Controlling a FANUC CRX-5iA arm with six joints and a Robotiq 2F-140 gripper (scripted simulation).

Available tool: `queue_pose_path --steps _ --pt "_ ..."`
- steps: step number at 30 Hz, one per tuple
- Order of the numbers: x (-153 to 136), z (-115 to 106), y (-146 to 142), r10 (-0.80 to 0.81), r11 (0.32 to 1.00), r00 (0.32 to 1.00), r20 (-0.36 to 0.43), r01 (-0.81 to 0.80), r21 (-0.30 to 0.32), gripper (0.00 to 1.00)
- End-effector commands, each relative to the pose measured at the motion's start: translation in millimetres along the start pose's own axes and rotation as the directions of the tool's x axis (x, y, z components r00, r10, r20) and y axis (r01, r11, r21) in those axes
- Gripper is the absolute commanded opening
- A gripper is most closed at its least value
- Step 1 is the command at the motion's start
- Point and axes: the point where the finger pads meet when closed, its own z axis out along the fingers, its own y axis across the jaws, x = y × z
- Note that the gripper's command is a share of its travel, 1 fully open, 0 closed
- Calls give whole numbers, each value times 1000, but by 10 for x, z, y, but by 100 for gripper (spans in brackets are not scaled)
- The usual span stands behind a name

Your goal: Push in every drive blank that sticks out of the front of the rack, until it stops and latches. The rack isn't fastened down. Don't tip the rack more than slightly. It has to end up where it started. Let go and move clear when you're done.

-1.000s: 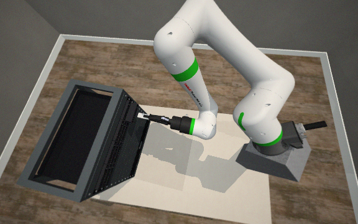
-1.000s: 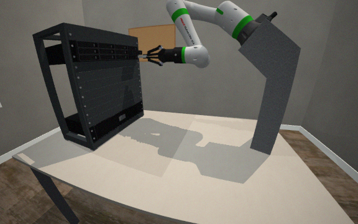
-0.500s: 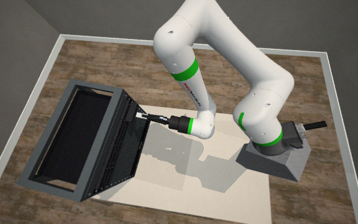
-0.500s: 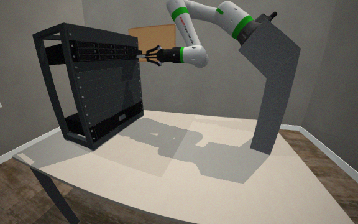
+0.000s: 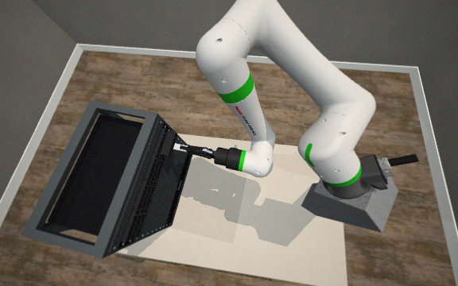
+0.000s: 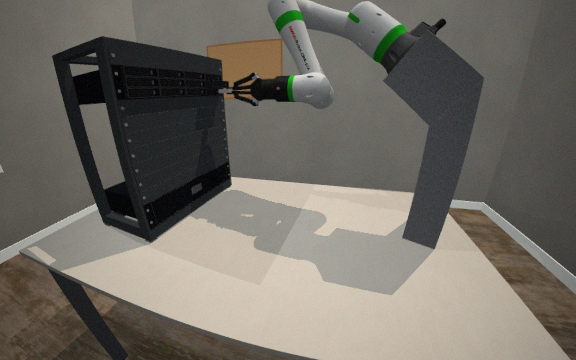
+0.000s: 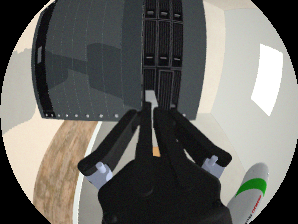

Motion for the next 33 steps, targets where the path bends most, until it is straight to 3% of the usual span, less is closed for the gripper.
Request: queue_pose_path --steps 1,33 --pt "1 35 5 0 1000 1000 0 0 -1 10" --pt "1 146 5 0 1000 1000 0 0 -1 10"
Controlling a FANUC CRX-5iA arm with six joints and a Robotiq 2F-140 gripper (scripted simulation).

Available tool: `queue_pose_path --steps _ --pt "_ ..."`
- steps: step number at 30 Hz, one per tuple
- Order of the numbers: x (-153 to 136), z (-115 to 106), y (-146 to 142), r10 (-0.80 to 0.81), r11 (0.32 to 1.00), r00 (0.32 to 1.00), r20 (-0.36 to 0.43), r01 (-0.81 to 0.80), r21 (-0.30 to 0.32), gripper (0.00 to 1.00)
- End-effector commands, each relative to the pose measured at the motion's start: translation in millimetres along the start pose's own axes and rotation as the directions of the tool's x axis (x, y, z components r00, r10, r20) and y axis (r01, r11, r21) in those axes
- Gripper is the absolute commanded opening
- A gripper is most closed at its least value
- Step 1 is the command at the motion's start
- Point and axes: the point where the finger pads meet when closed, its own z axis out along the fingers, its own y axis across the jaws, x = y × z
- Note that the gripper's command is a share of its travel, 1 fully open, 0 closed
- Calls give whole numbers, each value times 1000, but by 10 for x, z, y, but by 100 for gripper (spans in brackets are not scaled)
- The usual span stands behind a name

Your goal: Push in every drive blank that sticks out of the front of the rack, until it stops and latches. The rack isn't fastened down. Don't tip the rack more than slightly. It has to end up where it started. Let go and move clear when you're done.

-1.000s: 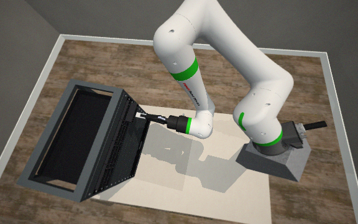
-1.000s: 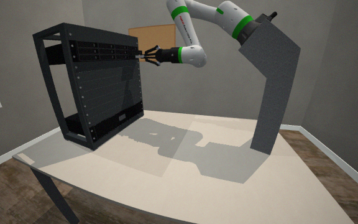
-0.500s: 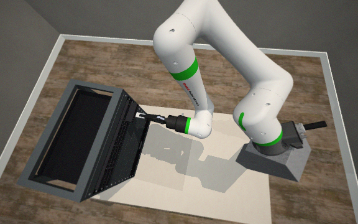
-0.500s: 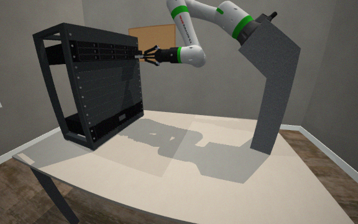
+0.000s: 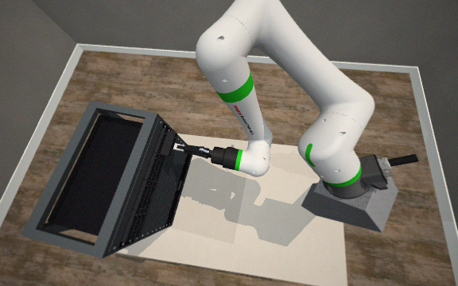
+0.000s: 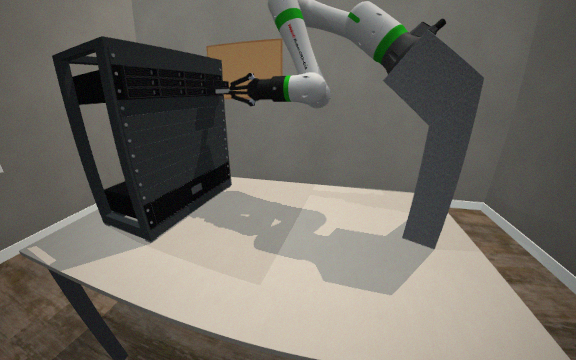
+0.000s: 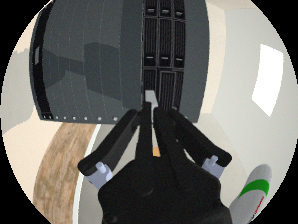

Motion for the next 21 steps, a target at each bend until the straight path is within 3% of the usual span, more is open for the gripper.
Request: queue_pose_path --steps 1,21 --pt "0 10 6 0 1000 1000 0 0 -1 10" --pt "0 56 6 0 1000 1000 0 0 -1 10"
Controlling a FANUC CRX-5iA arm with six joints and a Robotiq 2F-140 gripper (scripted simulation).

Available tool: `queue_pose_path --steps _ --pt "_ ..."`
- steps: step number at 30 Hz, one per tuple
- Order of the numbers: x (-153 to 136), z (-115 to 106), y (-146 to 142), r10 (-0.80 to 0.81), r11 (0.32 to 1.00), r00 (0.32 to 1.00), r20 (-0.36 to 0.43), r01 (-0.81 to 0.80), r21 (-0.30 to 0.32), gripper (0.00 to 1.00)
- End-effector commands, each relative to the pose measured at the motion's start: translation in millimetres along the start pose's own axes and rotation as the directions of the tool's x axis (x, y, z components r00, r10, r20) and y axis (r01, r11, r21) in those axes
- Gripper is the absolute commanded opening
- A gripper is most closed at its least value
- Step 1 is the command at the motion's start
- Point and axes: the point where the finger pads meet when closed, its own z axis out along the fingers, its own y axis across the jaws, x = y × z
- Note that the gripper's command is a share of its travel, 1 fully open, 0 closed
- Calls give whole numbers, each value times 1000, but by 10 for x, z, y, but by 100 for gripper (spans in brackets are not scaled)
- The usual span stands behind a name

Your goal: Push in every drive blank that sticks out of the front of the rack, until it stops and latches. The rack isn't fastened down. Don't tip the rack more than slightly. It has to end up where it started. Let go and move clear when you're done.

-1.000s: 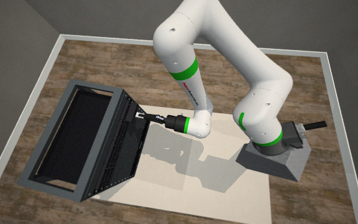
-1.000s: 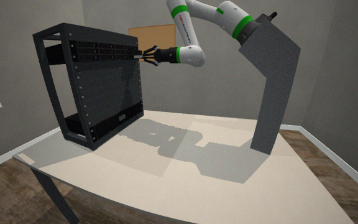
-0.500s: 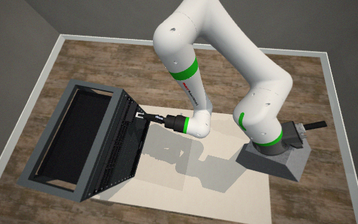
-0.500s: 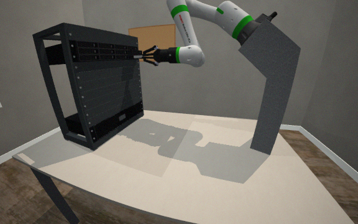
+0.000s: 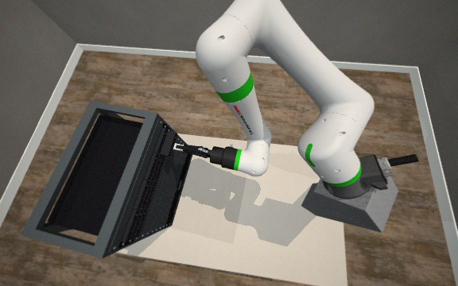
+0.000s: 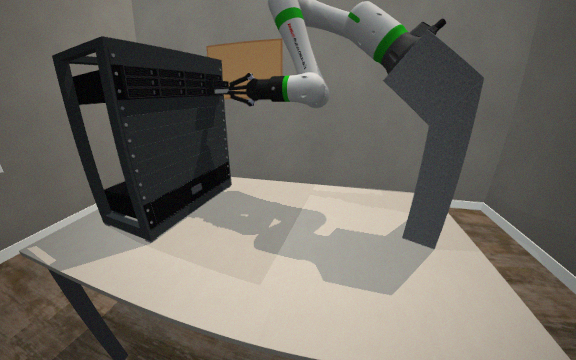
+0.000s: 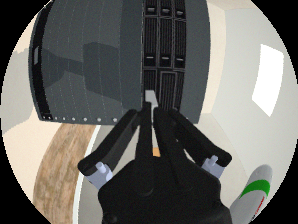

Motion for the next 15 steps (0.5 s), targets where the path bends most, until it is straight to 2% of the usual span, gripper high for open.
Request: queue_pose_path --steps 1,15 --pt "0 13 6 0 1000 1000 0 0 -1 10" --pt "0 31 6 0 1000 1000 0 0 -1 10"
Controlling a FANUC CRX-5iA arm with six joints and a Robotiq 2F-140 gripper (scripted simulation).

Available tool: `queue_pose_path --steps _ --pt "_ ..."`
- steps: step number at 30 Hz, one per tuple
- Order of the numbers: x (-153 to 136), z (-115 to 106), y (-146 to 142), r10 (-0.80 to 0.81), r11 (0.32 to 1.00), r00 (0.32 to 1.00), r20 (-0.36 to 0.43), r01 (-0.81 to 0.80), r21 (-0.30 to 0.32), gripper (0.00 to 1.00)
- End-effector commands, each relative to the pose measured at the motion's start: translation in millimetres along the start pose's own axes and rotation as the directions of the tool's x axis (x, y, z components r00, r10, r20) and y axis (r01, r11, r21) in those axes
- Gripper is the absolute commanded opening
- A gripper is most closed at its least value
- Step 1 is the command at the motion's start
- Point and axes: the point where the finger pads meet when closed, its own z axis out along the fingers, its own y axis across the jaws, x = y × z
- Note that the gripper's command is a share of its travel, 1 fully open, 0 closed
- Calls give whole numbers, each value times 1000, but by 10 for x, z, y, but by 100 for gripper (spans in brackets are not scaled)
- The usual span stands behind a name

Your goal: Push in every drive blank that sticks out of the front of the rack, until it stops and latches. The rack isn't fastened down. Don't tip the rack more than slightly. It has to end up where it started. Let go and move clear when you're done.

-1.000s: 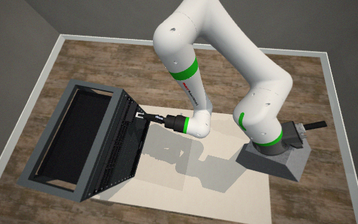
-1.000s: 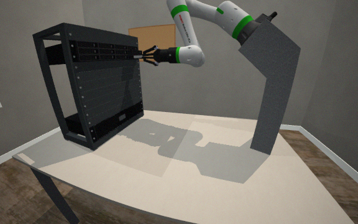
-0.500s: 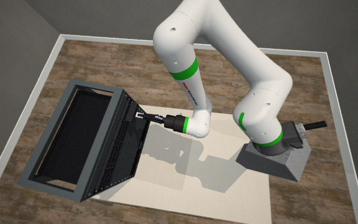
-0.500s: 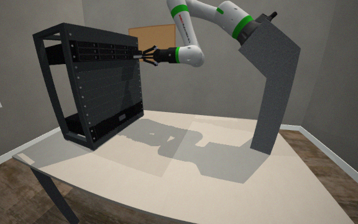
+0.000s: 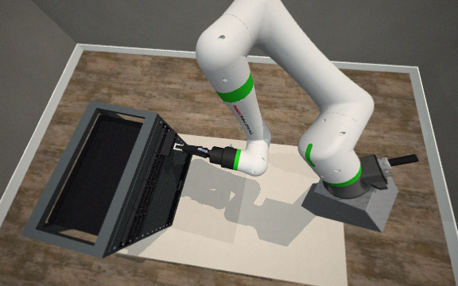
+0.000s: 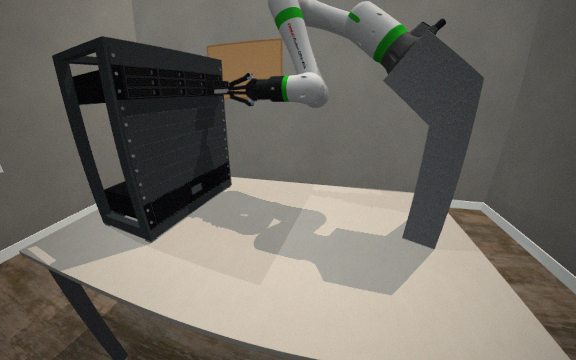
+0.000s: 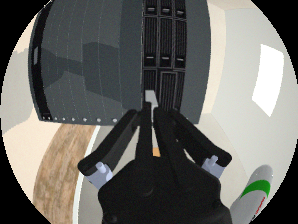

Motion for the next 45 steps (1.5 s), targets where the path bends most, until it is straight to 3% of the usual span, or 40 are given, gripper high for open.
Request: queue_pose_path --steps 1,45 --pt "0 16 6 0 1000 1000 0 0 -1 10" --pt "0 68 6 0 1000 1000 0 0 -1 10"
